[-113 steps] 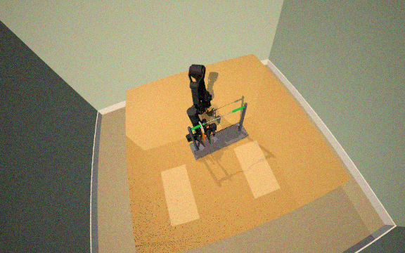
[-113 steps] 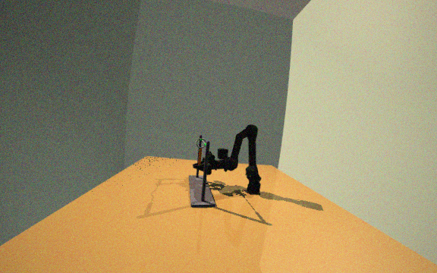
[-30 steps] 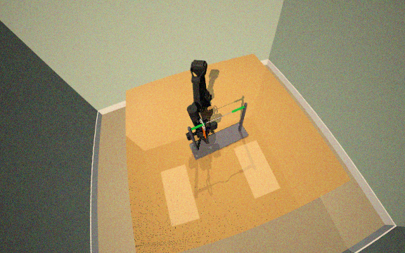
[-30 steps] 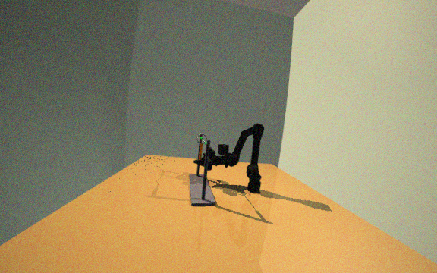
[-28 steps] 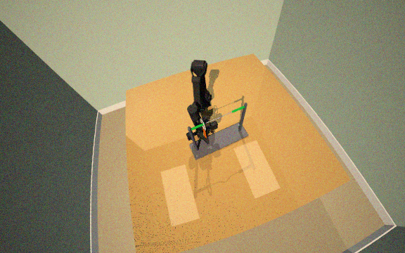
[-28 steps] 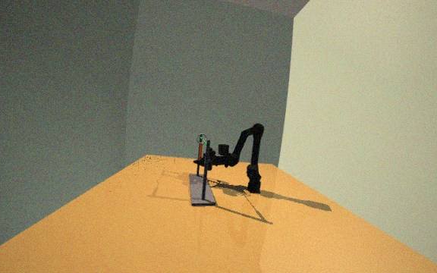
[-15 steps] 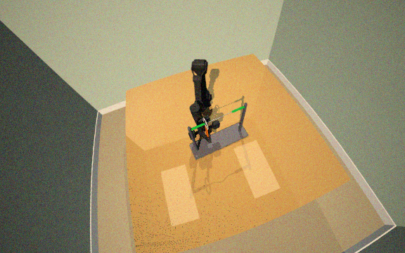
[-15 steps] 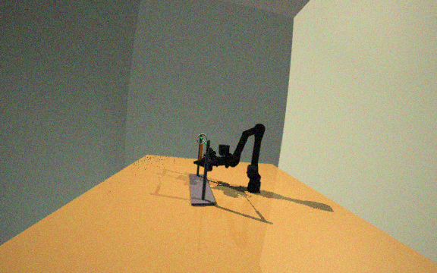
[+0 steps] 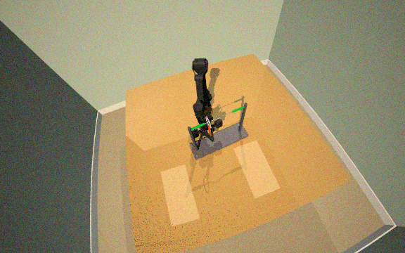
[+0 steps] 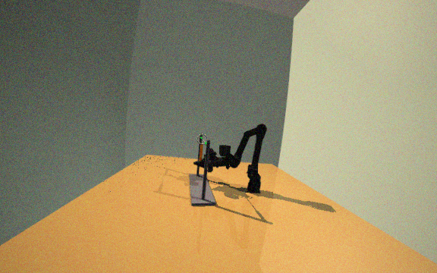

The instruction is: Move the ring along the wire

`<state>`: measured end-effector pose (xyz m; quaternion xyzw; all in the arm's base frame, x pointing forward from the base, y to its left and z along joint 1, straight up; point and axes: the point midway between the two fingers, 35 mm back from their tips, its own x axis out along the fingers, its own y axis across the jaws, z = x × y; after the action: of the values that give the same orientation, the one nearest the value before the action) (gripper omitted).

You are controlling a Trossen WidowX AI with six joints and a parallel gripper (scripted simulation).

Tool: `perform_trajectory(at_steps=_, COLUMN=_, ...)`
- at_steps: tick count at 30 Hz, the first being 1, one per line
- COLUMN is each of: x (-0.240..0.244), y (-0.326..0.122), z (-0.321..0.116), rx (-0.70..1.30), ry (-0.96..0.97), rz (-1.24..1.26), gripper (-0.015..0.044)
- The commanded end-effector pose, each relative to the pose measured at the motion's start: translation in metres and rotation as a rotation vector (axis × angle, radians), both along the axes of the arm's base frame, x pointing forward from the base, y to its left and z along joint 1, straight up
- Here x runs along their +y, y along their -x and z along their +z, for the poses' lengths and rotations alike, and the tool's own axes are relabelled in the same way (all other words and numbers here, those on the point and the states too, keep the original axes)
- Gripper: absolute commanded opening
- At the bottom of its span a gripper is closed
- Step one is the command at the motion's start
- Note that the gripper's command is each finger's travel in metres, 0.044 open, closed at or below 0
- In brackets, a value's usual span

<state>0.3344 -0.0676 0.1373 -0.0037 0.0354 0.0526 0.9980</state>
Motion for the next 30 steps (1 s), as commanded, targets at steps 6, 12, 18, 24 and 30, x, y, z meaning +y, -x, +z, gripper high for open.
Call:
perform_trajectory(at_steps=6, x=0.013, y=0.003, z=0.0, rx=0.002, ry=-0.034, rz=-0.024, gripper=-0.015)
perform_trajectory(at_steps=12, x=0.021, y=0.006, z=0.0, rx=0.023, ry=-0.058, rz=-0.043, gripper=-0.015)
perform_trajectory(at_steps=18, x=0.027, y=0.013, z=0.001, rx=0.076, ry=-0.08, rz=-0.059, gripper=-0.015)
perform_trajectory(at_steps=24, x=0.035, y=0.02, z=0.003, rx=0.142, ry=-0.109, rz=-0.076, gripper=-0.015)
perform_trajectory(at_steps=30, x=0.044, y=0.03, z=0.006, rx=0.217, ry=-0.142, rz=-0.095, gripper=-0.015)
